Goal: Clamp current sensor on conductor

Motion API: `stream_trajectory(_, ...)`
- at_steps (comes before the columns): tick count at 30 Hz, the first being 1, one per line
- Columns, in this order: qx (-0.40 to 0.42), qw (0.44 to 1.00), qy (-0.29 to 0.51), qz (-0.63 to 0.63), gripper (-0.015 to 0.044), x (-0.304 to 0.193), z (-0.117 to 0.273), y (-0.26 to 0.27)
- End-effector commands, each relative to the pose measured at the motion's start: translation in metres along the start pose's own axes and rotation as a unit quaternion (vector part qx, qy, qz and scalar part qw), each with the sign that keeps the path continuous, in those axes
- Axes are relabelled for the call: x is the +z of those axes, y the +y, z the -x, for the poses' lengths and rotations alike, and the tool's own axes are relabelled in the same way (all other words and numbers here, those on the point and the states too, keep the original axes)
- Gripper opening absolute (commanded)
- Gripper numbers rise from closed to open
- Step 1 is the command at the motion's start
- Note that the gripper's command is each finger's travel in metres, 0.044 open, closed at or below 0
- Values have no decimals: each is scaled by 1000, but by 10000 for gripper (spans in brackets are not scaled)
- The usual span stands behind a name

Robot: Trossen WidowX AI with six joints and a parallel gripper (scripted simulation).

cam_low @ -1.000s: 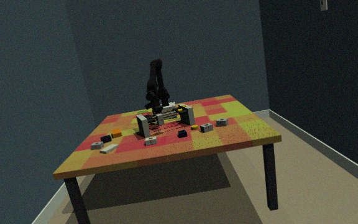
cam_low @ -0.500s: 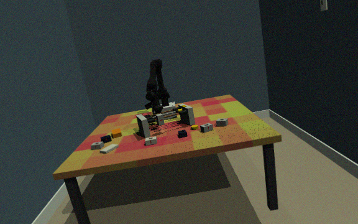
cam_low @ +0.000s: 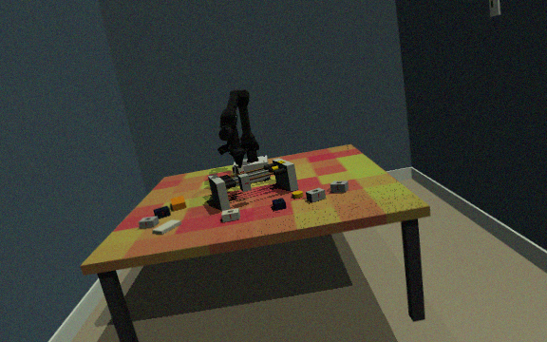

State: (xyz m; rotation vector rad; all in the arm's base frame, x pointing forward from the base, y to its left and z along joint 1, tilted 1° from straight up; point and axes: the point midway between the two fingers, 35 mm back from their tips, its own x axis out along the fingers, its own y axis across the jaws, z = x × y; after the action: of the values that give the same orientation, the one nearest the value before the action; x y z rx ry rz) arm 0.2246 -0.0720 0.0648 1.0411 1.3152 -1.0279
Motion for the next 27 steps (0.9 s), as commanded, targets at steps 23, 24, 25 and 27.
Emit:
stream_trajectory(23,2,1000,-3,7,0,-19,61,48)
stream_trajectory(24,3,1000,-3,9,0,-22,61,53)
stream_trajectory(25,3,1000,-3,10,0,-25,61,59)
stream_trajectory(27,3,1000,-2,12,0,-31,60,69)
